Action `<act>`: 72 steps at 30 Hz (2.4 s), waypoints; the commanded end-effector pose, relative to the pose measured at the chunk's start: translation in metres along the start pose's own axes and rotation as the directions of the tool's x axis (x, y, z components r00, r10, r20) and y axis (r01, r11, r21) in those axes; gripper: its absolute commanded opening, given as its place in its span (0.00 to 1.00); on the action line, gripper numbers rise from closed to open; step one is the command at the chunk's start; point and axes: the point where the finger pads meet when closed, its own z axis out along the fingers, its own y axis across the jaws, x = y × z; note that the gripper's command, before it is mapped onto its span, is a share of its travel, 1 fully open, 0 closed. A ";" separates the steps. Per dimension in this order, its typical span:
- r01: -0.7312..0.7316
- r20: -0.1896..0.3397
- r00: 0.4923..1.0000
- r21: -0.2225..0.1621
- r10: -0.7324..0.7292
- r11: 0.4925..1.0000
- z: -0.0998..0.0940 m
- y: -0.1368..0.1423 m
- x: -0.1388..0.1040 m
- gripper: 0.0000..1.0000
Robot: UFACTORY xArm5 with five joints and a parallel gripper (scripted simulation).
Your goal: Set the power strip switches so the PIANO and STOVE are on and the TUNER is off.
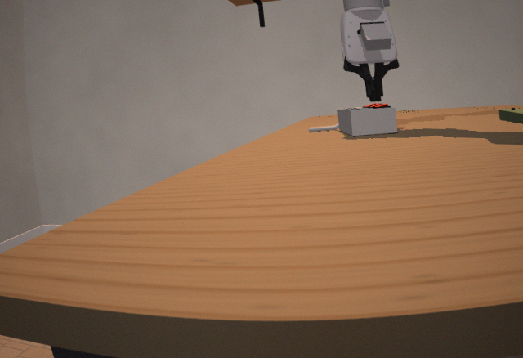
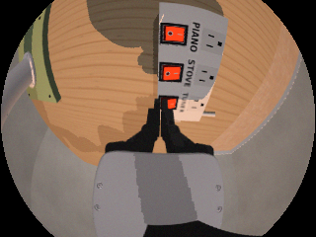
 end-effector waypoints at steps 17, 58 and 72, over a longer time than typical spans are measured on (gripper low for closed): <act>0.000 0.001 1.000 -0.003 0.000 1.000 -0.001 0.001 0.000 0.00; 0.000 0.001 1.000 -0.003 0.000 1.000 0.000 0.001 0.000 0.00; 0.000 0.001 1.000 -0.003 0.000 1.000 0.005 0.001 -0.001 0.00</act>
